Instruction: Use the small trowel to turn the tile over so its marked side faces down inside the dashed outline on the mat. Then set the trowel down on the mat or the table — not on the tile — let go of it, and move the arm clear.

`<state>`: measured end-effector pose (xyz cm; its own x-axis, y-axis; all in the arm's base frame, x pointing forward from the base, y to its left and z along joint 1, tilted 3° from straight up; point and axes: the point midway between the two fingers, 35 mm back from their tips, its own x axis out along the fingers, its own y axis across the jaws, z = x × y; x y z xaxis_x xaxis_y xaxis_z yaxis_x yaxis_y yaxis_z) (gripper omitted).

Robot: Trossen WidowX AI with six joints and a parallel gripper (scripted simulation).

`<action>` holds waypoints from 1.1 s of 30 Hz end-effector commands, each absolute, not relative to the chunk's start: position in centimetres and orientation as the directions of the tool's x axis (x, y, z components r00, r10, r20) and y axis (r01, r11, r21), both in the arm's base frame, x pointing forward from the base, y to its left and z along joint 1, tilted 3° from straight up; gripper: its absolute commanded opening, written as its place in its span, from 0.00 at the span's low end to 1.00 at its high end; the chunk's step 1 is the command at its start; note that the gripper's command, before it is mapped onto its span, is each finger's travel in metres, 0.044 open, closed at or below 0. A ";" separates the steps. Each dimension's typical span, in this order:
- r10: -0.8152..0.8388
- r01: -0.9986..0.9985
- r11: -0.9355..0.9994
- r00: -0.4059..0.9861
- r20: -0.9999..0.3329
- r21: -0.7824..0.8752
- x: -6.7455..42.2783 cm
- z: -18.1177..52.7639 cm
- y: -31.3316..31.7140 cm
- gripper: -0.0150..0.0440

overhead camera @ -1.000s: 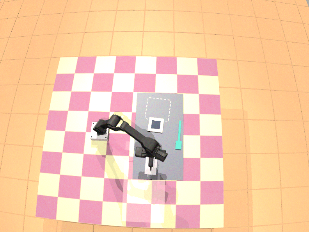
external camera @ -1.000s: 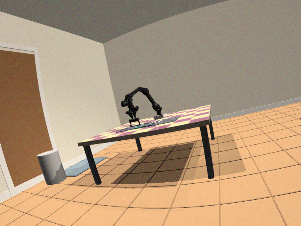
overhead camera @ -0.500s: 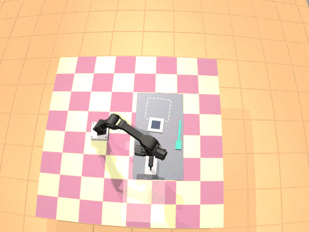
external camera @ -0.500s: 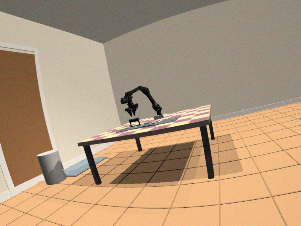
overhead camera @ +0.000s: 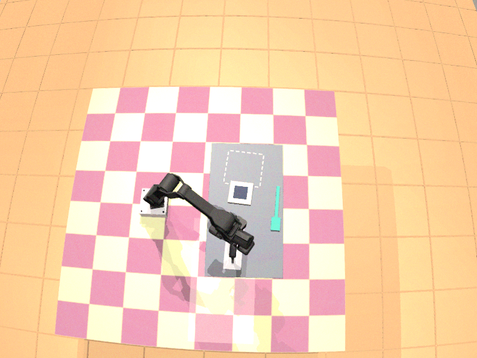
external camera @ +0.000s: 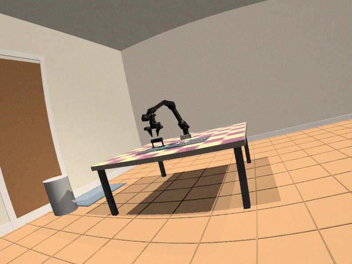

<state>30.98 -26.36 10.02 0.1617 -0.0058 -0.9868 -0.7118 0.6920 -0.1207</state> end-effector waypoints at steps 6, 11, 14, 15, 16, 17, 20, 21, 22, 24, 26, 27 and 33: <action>-0.031 -0.463 0.874 0.248 -0.968 -0.146 31.0 9.7 -26.5 0.76; -0.043 -0.311 0.941 0.291 -0.956 -0.137 31.0 9.4 -26.5 0.76; -0.052 -0.214 0.969 0.315 -0.948 -0.125 30.9 9.2 -26.7 0.76; -0.055 -0.182 0.976 0.322 -0.945 -0.119 30.9 9.1 -26.7 0.76; -0.058 -0.149 0.982 0.330 -0.942 -0.113 30.8 9.1 -26.8 0.76; -0.061 -0.117 0.987 0.337 -0.939 -0.106 30.8 9.0 -26.8 0.76; -0.070 -0.020 0.996 0.359 -0.931 -0.083 30.6 8.9 -26.9 0.76; -0.073 0.012 0.997 0.367 -0.927 -0.074 30.6 8.8 -26.9 0.76; -0.076 0.044 0.997 0.374 -0.924 -0.064 30.5 8.7 -26.9 0.76; -0.082 0.108 0.993 0.389 -0.918 -0.044 30.4 8.6 -26.9 0.76; -0.089 0.170 0.985 0.403 -0.911 -0.021 30.3 8.5 -27.0 0.76; -0.092 0.201 0.980 0.410 -0.907 -0.008 30.2 8.5 -27.0 0.76; -0.110 0.362 0.929 0.459 -0.881 0.073 29.9 8.2 -27.0 0.76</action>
<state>30.04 -27.03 8.18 0.4268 -0.0998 -0.8988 0.2794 0.9598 0.0261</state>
